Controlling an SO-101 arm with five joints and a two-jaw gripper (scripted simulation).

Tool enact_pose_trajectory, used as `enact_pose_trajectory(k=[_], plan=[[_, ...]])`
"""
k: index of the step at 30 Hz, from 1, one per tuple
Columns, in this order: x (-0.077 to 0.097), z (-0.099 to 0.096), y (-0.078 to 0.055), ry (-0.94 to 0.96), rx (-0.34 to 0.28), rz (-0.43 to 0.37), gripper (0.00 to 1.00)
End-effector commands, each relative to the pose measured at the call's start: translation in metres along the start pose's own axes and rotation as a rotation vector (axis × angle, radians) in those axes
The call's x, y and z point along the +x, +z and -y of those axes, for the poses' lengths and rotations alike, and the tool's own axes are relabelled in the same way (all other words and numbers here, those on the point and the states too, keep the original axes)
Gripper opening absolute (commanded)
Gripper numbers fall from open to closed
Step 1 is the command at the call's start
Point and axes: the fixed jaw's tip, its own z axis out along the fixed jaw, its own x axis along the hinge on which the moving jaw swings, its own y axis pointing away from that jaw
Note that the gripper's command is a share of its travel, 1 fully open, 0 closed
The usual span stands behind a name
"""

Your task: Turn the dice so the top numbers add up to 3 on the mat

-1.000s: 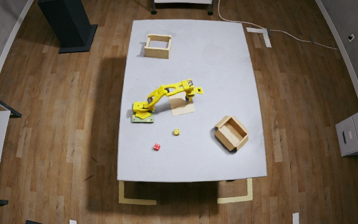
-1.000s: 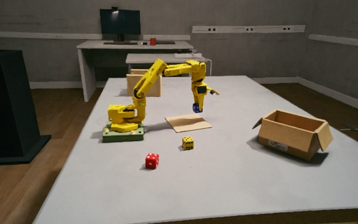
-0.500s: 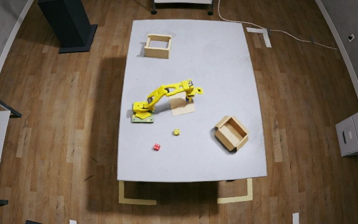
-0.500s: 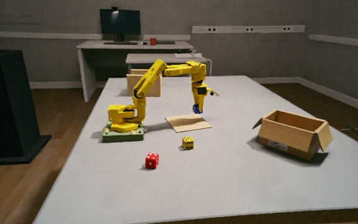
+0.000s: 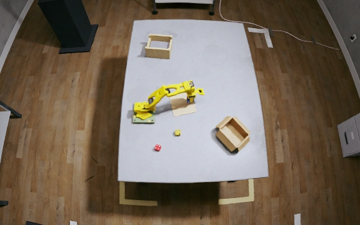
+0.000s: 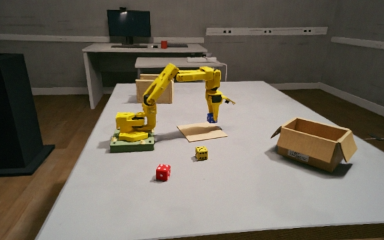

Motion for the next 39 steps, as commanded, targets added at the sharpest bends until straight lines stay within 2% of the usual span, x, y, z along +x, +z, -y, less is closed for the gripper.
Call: enact_pose_trajectory(k=[1,39], plan=[[0.002,0.002,0.006,0.0,0.0,-0.018,0.0],[0.002,0.002,0.021,0.0,0.0,-0.018,0.0]])
